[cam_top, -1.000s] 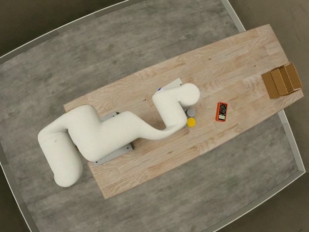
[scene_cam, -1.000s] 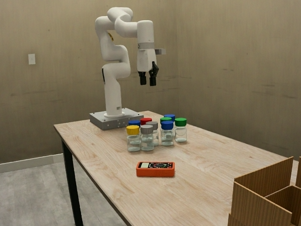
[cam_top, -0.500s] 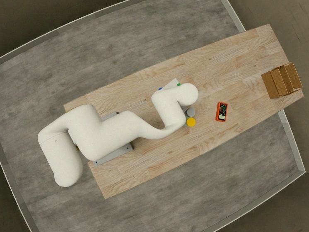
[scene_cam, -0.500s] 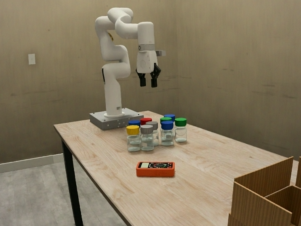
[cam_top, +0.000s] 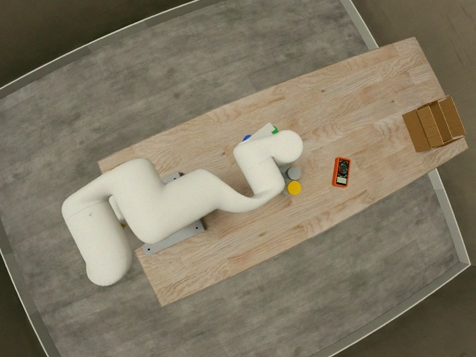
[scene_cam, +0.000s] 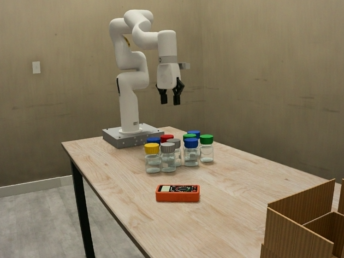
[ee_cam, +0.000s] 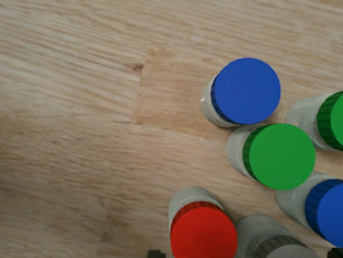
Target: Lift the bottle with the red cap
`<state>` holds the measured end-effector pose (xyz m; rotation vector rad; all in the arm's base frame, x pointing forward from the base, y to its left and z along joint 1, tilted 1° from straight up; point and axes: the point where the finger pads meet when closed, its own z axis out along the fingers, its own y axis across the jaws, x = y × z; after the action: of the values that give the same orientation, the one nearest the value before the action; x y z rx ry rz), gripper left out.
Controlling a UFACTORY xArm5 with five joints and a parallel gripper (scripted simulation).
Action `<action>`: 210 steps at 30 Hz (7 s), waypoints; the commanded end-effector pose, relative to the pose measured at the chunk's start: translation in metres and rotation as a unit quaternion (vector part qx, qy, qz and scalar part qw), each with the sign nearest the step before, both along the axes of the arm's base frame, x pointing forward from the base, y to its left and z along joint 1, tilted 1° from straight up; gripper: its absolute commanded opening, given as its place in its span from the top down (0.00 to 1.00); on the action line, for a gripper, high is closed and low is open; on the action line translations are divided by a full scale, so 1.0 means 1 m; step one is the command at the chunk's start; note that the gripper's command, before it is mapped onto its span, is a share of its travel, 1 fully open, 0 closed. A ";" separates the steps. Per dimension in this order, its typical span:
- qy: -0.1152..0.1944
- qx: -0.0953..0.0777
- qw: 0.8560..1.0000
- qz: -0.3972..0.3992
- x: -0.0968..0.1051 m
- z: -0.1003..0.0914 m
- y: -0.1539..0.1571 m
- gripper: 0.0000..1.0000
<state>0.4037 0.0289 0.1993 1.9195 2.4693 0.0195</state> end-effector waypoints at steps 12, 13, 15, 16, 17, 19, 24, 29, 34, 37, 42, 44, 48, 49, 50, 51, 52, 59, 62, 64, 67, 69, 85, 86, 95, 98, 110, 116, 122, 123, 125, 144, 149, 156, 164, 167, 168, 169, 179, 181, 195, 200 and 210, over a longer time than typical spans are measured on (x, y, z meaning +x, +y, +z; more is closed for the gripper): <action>0.000 -0.002 1.000 0.001 0.003 -0.049 0.000 0.21; 0.000 -0.002 1.000 0.001 0.003 -0.052 0.000 0.21; 0.000 -0.002 1.000 0.002 0.003 -0.059 0.000 0.21; 0.000 -0.002 1.000 0.002 0.003 -0.066 0.000 0.21; 0.000 -0.002 1.000 0.002 0.003 -0.066 0.000 0.21; 0.000 -0.002 1.000 0.002 0.002 -0.073 0.000 0.21; 0.001 -0.002 1.000 0.002 0.000 -0.085 0.000 0.21; 0.001 -0.002 1.000 0.002 -0.001 -0.093 -0.001 0.21; 0.001 -0.002 1.000 0.003 -0.001 -0.095 -0.001 0.21; 0.001 0.000 1.000 0.003 -0.001 -0.095 -0.001 0.21; 0.001 -0.001 1.000 0.003 -0.001 -0.099 -0.001 0.21; 0.001 -0.001 1.000 0.003 -0.001 -0.102 -0.001 0.21; 0.001 -0.002 1.000 0.003 -0.001 -0.110 -0.001 0.21; 0.001 -0.002 1.000 0.003 -0.001 -0.112 -0.001 0.21; 0.001 -0.002 1.000 0.003 -0.001 -0.117 -0.001 0.21; 0.001 -0.002 1.000 0.003 -0.001 -0.117 -0.001 0.21; 0.001 -0.002 1.000 0.003 -0.001 -0.117 -0.001 0.21; 0.001 -0.004 1.000 0.003 0.000 -0.138 -0.001 0.21; 0.001 -0.005 1.000 0.003 0.000 -0.146 -0.002 0.21; 0.001 -0.005 1.000 0.003 0.000 -0.152 -0.002 0.21; 0.001 -0.006 1.000 0.003 0.000 -0.163 -0.002 0.21; 0.001 -0.006 1.000 0.003 0.000 -0.163 -0.002 0.21; 0.001 -0.008 1.000 0.003 0.000 -0.186 -0.002 0.21; 0.001 -0.008 1.000 0.003 0.000 -0.186 -0.002 0.21; 0.001 -0.001 1.000 0.003 0.001 -0.185 -0.004 0.21; 0.001 -0.001 1.000 0.003 0.001 -0.185 -0.006 0.21; 0.001 -0.004 1.000 0.003 0.003 -0.185 -0.014 0.21; 0.001 -0.006 1.000 0.003 0.004 -0.185 -0.018 0.21; 0.001 -0.007 1.000 0.003 0.005 -0.185 -0.022 0.21; 0.001 -0.007 1.000 0.003 0.005 -0.185 -0.022 0.21; 0.001 -0.007 1.000 0.003 0.006 -0.185 -0.023 0.21; 0.001 -0.006 1.000 0.003 0.006 -0.168 -0.025 0.21; 0.001 -0.008 1.000 0.003 0.006 -0.160 -0.025 0.21; 0.000 -0.003 1.000 0.003 0.006 -0.159 -0.025 0.21; 0.001 -0.013 1.000 0.003 0.006 -0.153 -0.025 0.21; 0.001 -0.013 1.000 0.003 0.006 -0.153 -0.025 0.21; 0.001 -0.013 1.000 0.003 0.006 -0.153 -0.025 0.21; 0.001 -0.013 1.000 0.003 0.006 -0.153 -0.025 0.21; 0.001 -0.001 1.000 0.003 0.006 -0.153 -0.025 1.00; 0.001 -0.001 1.000 0.003 0.006 -0.153 -0.025 1.00; 0.001 -0.001 1.000 0.003 0.006 -0.153 -0.025 1.00; 0.001 -0.001 1.000 0.003 0.006 -0.153 -0.025 1.00; 0.001 -0.001 1.000 0.003 0.006 -0.153 -0.025 1.00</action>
<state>0.4080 0.0036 0.0452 1.9149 2.4773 0.0128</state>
